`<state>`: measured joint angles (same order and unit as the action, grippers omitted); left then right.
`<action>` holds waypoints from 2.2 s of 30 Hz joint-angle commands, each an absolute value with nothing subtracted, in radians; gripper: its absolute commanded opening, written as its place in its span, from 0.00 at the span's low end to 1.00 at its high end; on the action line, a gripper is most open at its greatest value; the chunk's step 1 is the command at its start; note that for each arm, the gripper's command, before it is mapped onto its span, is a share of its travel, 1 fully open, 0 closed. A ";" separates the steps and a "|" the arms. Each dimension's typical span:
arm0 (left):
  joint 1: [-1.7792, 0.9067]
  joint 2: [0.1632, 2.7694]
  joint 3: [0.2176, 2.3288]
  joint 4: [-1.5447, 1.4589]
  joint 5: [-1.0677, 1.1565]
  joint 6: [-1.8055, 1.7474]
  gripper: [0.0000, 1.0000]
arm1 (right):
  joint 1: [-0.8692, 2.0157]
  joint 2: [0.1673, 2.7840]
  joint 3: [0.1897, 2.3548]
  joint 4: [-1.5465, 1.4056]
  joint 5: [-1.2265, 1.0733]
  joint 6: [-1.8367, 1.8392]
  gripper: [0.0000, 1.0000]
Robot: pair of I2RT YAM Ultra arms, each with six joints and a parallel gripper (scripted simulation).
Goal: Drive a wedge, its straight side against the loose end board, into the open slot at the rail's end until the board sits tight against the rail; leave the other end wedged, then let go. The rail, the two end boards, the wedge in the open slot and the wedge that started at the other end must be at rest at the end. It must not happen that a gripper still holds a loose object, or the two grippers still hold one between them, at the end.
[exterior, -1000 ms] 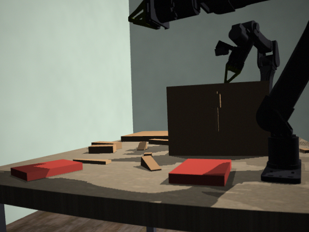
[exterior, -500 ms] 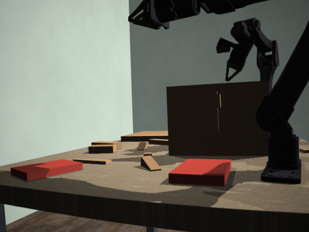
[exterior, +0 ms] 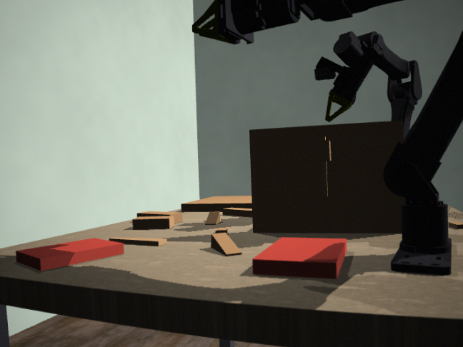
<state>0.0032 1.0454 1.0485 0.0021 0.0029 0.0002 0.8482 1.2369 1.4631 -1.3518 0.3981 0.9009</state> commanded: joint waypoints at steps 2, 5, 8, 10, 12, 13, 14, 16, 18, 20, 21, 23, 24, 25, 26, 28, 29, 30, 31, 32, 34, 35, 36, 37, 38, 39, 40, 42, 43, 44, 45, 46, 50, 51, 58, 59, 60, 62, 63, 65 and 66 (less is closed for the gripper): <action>-0.007 1.040 1.087 0.022 -0.003 -0.004 0.22 | 0.748 1.196 1.410 -1.114 0.360 0.737 0.00; 0.005 1.046 1.088 0.017 -0.001 -0.004 0.22 | 0.676 1.175 1.374 -1.006 0.325 0.658 0.00; 0.006 1.053 1.088 0.011 -0.001 -0.004 0.22 | 0.606 1.157 1.340 -0.902 0.295 0.583 0.00; 0.006 1.053 1.088 0.010 -0.001 -0.004 0.22 | 0.583 1.151 1.329 -0.868 0.285 0.559 0.00; 0.004 1.049 1.065 0.006 -0.001 -0.003 0.22 | 0.550 1.143 1.304 -0.813 0.249 0.528 0.00; 0.008 1.060 1.088 0.004 -0.002 -0.004 0.22 | 0.530 1.139 1.295 -0.783 0.243 0.506 0.00; 0.007 1.048 1.088 0.003 -0.002 -0.004 0.22 | 0.509 1.133 1.285 -0.751 0.235 0.483 0.00; 0.008 1.040 1.087 0.010 -0.003 -0.004 0.22 | 0.467 1.123 1.266 -0.690 0.219 0.439 0.00; 0.008 1.045 1.083 0.020 -0.004 -0.004 0.22 | 0.426 1.112 1.244 -0.627 0.197 0.393 0.00; 0.007 1.046 1.083 0.020 -0.003 -0.004 0.22 | 0.385 1.101 1.224 -0.566 0.180 0.349 0.00; 0.007 1.046 1.082 0.021 -0.003 -0.004 0.22 | 0.365 1.096 1.214 -0.535 0.171 0.326 0.00; 0.006 1.048 1.082 0.021 -0.004 -0.004 0.22 | 0.324 1.085 1.194 -0.474 0.153 0.283 0.00; 0.006 1.050 1.081 0.021 -0.004 -0.004 0.22 | 0.303 1.082 1.182 -0.443 0.139 0.260 0.00; 0.005 1.050 1.080 0.021 -0.004 -0.004 0.22 | 0.283 1.077 1.172 -0.412 0.129 0.238 0.00; 0.005 1.051 1.080 0.021 -0.004 -0.004 0.22 | 0.263 1.072 1.162 -0.381 0.120 0.217 0.00; 0.005 1.051 1.080 0.021 -0.004 -0.004 0.22 | 0.263 1.072 1.162 -0.381 0.120 0.217 0.00; 0.003 1.047 1.062 0.020 -0.003 -0.003 0.22 | 0.233 1.078 1.143 -0.329 0.089 0.196 0.00; 0.003 1.054 1.079 0.021 -0.004 -0.004 0.22 | 0.216 1.066 1.135 -0.303 0.084 0.175 0.00; 0.002 1.055 1.079 0.021 -0.004 -0.004 0.22 | 0.198 1.063 1.127 -0.274 0.077 0.155 0.00; 0.000 1.058 1.078 0.021 -0.004 -0.004 0.22 | 0.179 1.058 1.118 -0.246 0.070 0.134 0.00; -0.001 1.059 1.078 0.021 -0.004 -0.004 0.22 | 0.142 1.048 1.099 -0.189 0.055 0.092 0.00; -0.003 1.063 1.076 0.021 -0.004 -0.004 0.22 | 0.123 1.044 1.089 -0.160 0.044 0.070 0.00; -0.004 1.047 1.076 0.021 -0.004 -0.004 0.22 | 0.104 1.039 1.079 -0.131 0.036 0.049 0.00; -0.004 1.042 1.075 0.021 -0.004 -0.004 0.22 | 0.085 1.034 1.070 -0.102 0.028 0.028 0.00; -0.007 1.030 1.076 0.020 -0.004 -0.004 0.22 | 0.066 1.029 1.060 -0.073 0.020 0.007 0.00; -0.008 1.030 1.076 0.020 -0.004 -0.004 0.22 | 0.048 1.024 1.051 -0.044 0.011 -0.014 0.00; -0.008 1.031 1.076 0.018 -0.004 -0.004 0.22 | 0.031 1.022 1.041 -0.019 -0.001 -0.031 0.00; -0.012 1.031 1.073 0.008 -0.004 -0.004 0.22 | 0.000 1.042 1.024 0.013 -0.028 -0.040 0.00; -0.012 1.031 1.073 0.009 -0.004 -0.004 0.22 | -0.008 1.034 1.018 0.021 -0.034 -0.038 0.00; -0.012 1.031 1.073 0.009 -0.004 -0.004 0.22 | -0.008 1.034 1.018 0.021 -0.034 -0.038 0.00; -0.012 1.031 1.073 0.009 -0.004 -0.004 0.22 | -0.008 1.034 1.018 0.021 -0.034 -0.038 0.00; -0.004 1.039 1.060 0.006 -0.005 -0.004 0.22 | -0.010 1.034 1.044 0.026 -0.037 -0.021 0.00; -0.001 1.022 1.070 0.004 -0.003 -0.004 0.22 | -0.017 1.035 1.083 0.009 -0.019 0.019 0.00; 0.002 1.022 1.070 0.004 -0.004 -0.004 0.22 | -0.016 1.046 1.079 0.009 -0.019 0.019 0.00; 0.013 1.020 1.066 -0.001 0.000 -0.004 0.22 | 0.011 1.049 1.087 0.021 -0.001 0.002 0.00; 0.013 1.020 1.066 0.000 0.000 -0.004 0.22 | 0.009 1.050 1.085 0.021 -0.001 0.002 0.00; 0.013 1.020 1.066 0.000 0.000 -0.004 0.22 | -0.005 1.050 1.086 0.021 0.000 0.002 0.00; 0.013 1.020 1.066 0.000 0.000 -0.004 0.22 | -0.005 1.050 1.086 0.021 0.000 0.002 0.00; 0.013 1.020 1.066 0.000 0.000 -0.004 0.22 | -0.005 1.045 1.077 0.004 0.001 0.001 0.00; 0.016 1.020 1.065 -0.002 0.001 -0.004 0.22 | -0.009 1.052 1.093 0.001 0.002 0.000 0.00; 0.016 1.020 1.064 -0.001 0.001 -0.004 0.22 | -0.008 1.052 1.093 0.001 0.002 -0.001 0.00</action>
